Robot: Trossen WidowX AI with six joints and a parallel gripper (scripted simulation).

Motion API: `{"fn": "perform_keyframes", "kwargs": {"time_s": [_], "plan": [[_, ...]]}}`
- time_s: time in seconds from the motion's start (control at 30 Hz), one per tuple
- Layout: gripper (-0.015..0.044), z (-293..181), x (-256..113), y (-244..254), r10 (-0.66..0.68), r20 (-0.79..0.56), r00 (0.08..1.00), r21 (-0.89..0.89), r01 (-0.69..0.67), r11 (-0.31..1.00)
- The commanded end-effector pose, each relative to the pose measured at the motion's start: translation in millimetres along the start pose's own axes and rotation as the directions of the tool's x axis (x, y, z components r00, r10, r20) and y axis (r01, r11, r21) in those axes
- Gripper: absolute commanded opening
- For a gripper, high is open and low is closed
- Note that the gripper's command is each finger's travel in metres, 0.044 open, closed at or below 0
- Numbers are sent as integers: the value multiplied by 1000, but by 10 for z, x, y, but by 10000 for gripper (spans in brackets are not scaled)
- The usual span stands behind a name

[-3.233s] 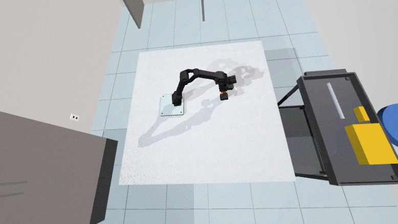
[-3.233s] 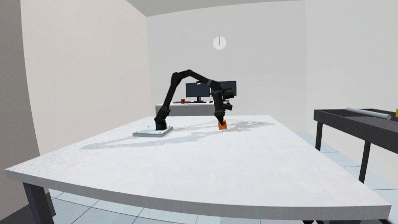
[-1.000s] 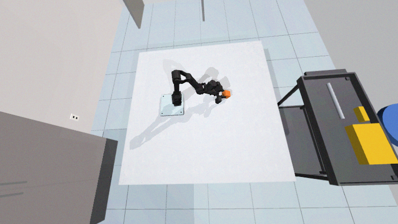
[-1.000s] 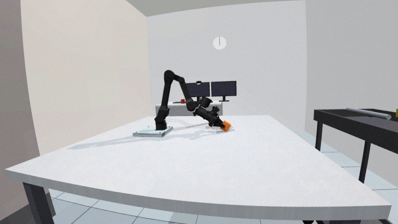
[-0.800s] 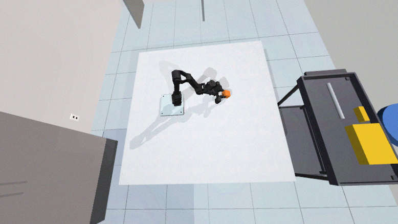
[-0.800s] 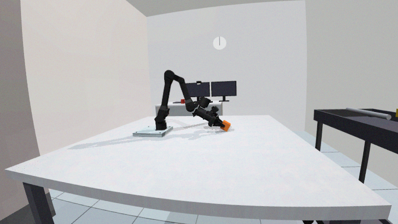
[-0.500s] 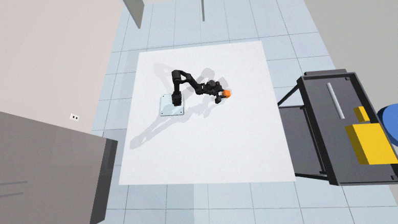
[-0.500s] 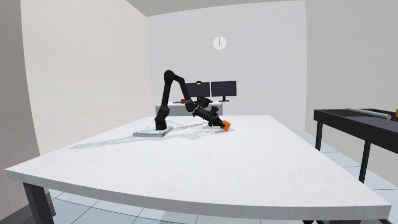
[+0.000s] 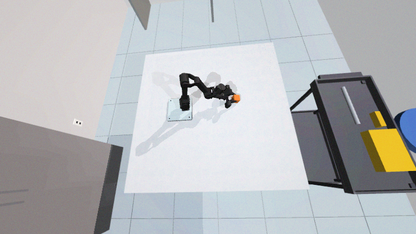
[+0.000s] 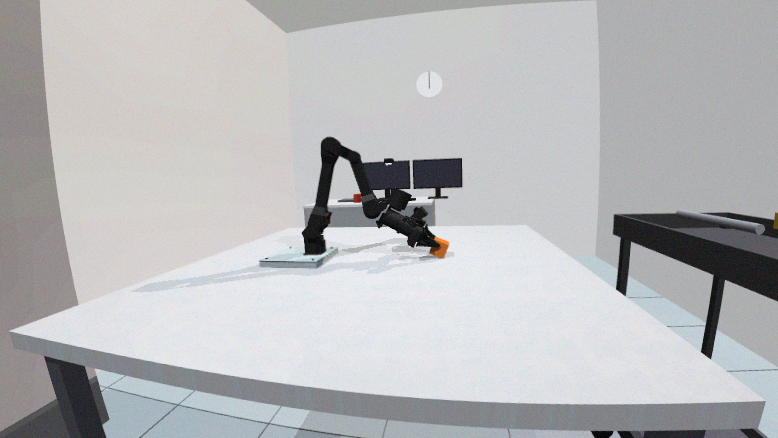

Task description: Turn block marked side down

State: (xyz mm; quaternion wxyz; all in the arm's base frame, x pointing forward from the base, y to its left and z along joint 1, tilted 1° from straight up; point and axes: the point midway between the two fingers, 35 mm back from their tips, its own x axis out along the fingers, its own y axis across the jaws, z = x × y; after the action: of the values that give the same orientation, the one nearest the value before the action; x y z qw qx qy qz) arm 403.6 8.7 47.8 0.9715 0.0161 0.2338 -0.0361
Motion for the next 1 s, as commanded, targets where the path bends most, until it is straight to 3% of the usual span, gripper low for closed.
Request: {"fn": "perform_keyframes", "kwargs": {"time_s": [0.0, 0.07, 0.97], "plan": [[394, 2, 0, -3, -3, 1, 1000, 2, 3, 1000], [440, 2, 0, -3, -3, 1, 1000, 2, 3, 1000], [440, 2, 0, -3, -3, 1, 1000, 2, 3, 1000]]}}
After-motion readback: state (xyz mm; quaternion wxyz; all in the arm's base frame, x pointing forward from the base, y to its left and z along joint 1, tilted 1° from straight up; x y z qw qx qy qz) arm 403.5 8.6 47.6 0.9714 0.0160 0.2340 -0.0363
